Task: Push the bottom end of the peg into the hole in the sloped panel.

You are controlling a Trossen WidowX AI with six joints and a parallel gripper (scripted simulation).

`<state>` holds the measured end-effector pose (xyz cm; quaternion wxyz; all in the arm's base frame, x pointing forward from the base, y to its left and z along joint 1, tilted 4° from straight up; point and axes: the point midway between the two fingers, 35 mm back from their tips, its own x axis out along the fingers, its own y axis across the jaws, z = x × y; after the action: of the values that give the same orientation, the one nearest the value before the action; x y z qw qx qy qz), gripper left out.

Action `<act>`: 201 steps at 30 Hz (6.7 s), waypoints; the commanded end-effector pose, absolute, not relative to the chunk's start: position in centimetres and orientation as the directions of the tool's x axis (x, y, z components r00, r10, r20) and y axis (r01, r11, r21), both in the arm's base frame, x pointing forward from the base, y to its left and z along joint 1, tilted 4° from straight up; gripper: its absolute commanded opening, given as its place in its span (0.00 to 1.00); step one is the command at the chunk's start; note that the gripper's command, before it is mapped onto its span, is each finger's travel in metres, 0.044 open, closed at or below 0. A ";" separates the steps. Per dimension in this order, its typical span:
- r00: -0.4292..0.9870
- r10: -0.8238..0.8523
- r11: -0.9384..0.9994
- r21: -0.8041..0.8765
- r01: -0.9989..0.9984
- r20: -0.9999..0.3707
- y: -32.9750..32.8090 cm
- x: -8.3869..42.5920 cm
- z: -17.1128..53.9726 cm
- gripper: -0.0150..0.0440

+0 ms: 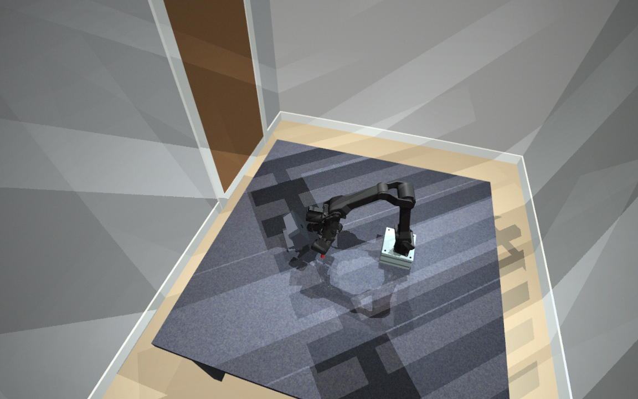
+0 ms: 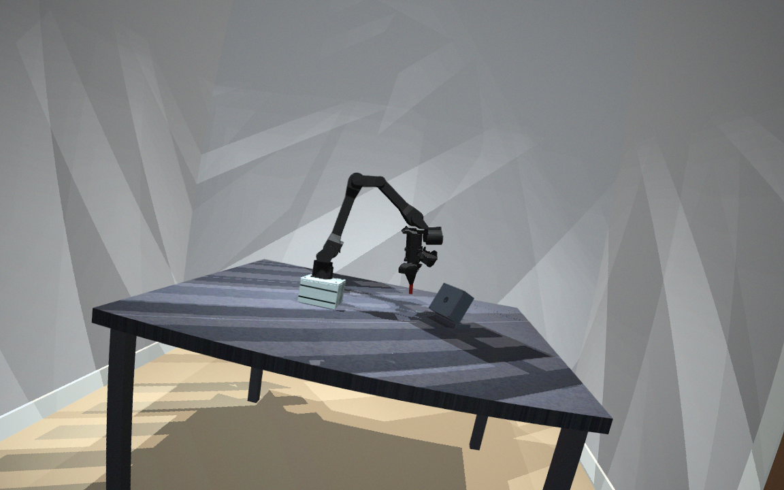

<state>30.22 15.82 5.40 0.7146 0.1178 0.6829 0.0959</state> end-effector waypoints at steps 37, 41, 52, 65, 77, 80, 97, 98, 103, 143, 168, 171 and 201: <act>0.182 0.470 0.832 0.502 0.237 -0.864 12.1 33.1 4.6 0.25; 0.197 0.483 0.815 0.521 0.253 -0.853 11.7 33.3 4.5 0.25; 0.243 0.518 0.767 0.571 0.293 -0.821 10.6 33.9 4.5 0.25; 0.298 0.552 0.706 0.626 0.331 -0.779 9.1 34.5 4.5 0.25; 0.350 0.577 0.646 0.674 0.357 -0.738 7.7 34.9 4.6 0.25; 0.363 0.582 0.631 0.686 0.362 -0.728 7.3 35.0 4.6 0.25; 0.436 0.606 0.544 0.747 0.382 -0.665 5.3 35.4 4.8 0.25; 0.440 0.607 0.539 0.750 0.383 -0.661 5.1 35.4 4.8 0.25; 0.461 0.612 0.513 0.767 0.386 -0.642 4.5 35.4 4.9 0.25; 0.618 0.621 0.317 0.876 0.365 -0.482 -0.4 34.9 5.9 0.25; 0.643 0.617 0.287 0.890 0.353 -0.454 0.8 37.0 4.7 0.25; 0.647 0.616 0.282 0.893 0.352 -0.449 0.9 37.2 4.6 0.25; 0.660 0.618 0.273 0.904 0.329 -0.427 2.6 39.0 3.4 0.25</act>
<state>38.71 2.27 3.71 0.6916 0.5932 0.3981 0.1063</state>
